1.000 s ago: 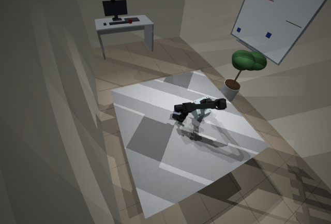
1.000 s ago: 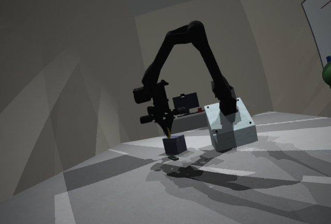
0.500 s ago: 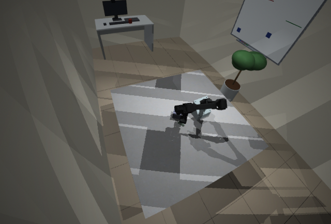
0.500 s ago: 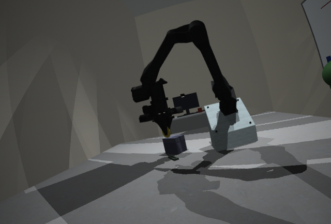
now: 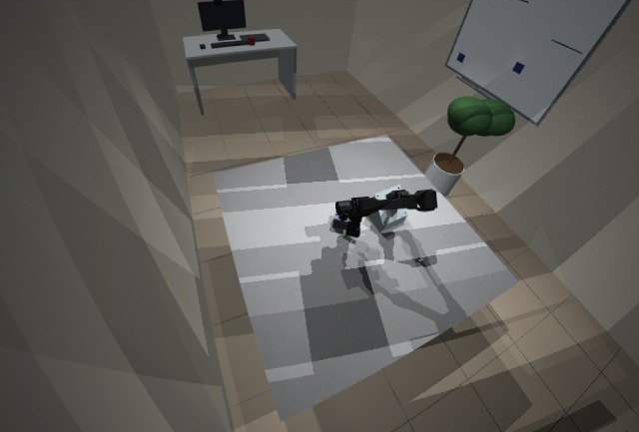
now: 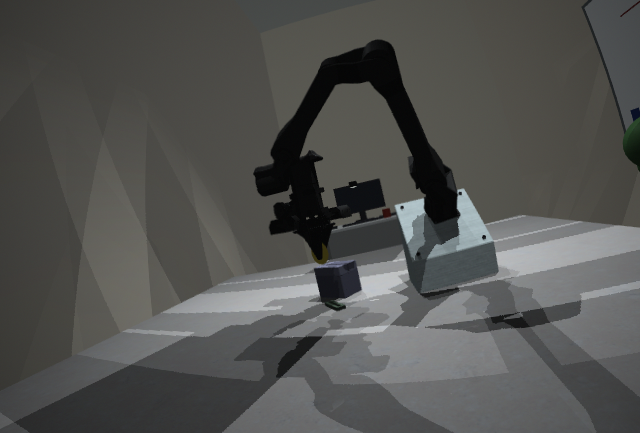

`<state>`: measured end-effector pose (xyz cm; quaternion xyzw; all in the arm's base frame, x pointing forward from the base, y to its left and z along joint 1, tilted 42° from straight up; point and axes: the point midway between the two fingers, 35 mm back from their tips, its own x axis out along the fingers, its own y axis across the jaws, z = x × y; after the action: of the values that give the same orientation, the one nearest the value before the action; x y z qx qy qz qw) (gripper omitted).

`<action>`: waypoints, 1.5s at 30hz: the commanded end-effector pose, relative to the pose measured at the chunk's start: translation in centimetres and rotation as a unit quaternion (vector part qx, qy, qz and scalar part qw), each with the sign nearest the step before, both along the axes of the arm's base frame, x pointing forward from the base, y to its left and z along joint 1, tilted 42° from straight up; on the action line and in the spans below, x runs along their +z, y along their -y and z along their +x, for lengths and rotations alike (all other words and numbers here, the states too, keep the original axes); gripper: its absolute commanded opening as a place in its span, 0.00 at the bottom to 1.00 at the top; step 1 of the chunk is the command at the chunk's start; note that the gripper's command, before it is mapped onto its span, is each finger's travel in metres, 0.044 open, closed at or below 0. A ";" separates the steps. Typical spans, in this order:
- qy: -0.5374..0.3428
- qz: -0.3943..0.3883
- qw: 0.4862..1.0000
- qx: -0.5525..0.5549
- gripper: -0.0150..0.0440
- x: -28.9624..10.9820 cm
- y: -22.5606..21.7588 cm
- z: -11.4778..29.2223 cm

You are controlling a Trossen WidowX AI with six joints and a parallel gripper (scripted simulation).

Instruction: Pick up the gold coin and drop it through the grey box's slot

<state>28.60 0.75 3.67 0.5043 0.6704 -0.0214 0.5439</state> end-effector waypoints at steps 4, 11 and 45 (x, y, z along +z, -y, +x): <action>-0.001 -0.004 1.000 0.000 0.25 -1.4 1.6 -0.1; -0.002 -0.005 1.000 0.000 0.25 -2.6 2.9 -0.4; -0.003 -0.002 1.000 -0.001 0.25 -6.2 6.9 -1.9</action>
<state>26.62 -6.17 -2.70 0.5030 0.6725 -0.0236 0.5424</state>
